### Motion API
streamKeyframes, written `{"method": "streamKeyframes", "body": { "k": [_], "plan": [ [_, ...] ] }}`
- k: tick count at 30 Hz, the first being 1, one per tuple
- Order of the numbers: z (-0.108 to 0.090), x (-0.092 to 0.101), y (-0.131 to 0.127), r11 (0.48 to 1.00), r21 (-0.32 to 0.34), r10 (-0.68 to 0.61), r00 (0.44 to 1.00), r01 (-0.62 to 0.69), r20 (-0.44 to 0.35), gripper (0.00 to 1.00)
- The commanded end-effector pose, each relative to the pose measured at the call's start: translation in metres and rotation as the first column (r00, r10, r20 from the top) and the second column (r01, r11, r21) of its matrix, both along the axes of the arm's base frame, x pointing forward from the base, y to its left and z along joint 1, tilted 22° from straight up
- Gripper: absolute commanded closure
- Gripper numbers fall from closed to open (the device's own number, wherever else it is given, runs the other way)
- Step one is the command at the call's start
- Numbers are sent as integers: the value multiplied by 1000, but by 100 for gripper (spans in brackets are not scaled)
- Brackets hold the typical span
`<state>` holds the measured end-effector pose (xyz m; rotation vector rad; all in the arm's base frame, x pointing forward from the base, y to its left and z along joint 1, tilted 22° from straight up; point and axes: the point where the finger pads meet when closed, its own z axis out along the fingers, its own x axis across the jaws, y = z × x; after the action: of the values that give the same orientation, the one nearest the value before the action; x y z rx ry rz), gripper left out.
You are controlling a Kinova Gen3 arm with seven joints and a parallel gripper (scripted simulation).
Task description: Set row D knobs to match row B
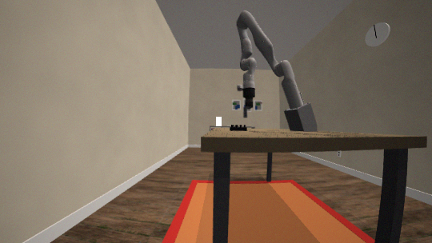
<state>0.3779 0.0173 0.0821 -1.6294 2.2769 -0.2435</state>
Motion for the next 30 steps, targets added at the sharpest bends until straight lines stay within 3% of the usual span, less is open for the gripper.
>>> {"method": "streamKeyframes", "body": {
  "k": [1,30],
  "plan": [
    [1,0,0,1000,6,-9,1000,9,5,54],
    [-8,4,1,1000,4,-11,1000,11,10,54]
  ]
}}
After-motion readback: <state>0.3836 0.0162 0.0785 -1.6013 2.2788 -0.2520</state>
